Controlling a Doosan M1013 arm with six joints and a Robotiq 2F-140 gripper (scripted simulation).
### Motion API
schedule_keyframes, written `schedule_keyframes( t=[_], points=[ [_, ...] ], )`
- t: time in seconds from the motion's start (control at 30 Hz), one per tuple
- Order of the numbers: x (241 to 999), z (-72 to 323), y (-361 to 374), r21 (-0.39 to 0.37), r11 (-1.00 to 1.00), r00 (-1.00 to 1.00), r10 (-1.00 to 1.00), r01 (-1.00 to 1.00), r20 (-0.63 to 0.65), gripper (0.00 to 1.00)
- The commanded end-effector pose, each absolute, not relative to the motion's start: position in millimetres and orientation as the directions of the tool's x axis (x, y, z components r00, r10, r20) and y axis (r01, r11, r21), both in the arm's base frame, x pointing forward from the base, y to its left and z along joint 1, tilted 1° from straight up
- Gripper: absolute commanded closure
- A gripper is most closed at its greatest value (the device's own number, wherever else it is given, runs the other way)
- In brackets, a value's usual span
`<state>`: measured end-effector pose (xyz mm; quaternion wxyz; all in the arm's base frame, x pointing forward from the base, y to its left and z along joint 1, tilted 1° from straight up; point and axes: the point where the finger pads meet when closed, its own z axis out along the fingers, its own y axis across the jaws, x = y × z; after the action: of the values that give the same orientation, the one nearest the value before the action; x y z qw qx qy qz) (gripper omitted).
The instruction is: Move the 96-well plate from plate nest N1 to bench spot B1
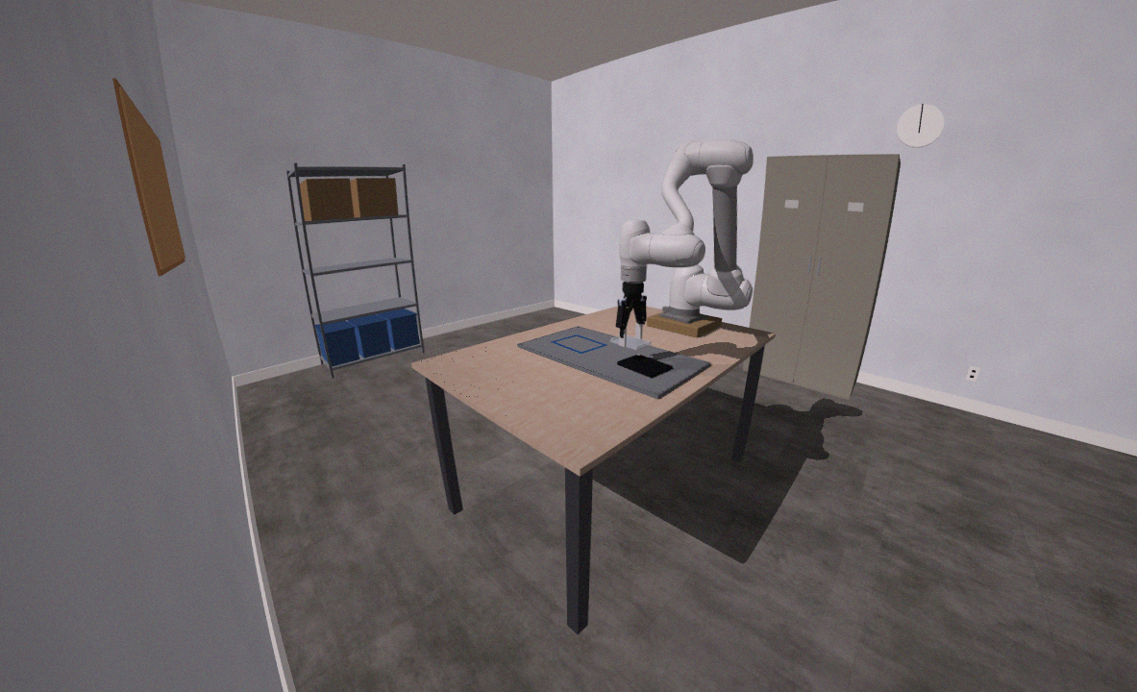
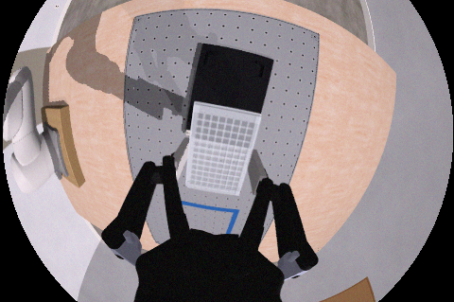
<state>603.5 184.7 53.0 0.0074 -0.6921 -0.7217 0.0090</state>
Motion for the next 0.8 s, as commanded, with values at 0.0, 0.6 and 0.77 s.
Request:
schedule_keyframes(
  t=[0.0,0.6,0.77],
  points=[
    [604,53,175,-0.023,0.042,-0.042,0.999,0.999,-0.001,1.0],
    [606,51,122,-0.023,0.042,-0.042,0.999,0.999,-0.001,1.0],
    [607,51,105,-0.023,0.042,-0.042,0.999,0.999,-0.001,1.0]
  ],
)
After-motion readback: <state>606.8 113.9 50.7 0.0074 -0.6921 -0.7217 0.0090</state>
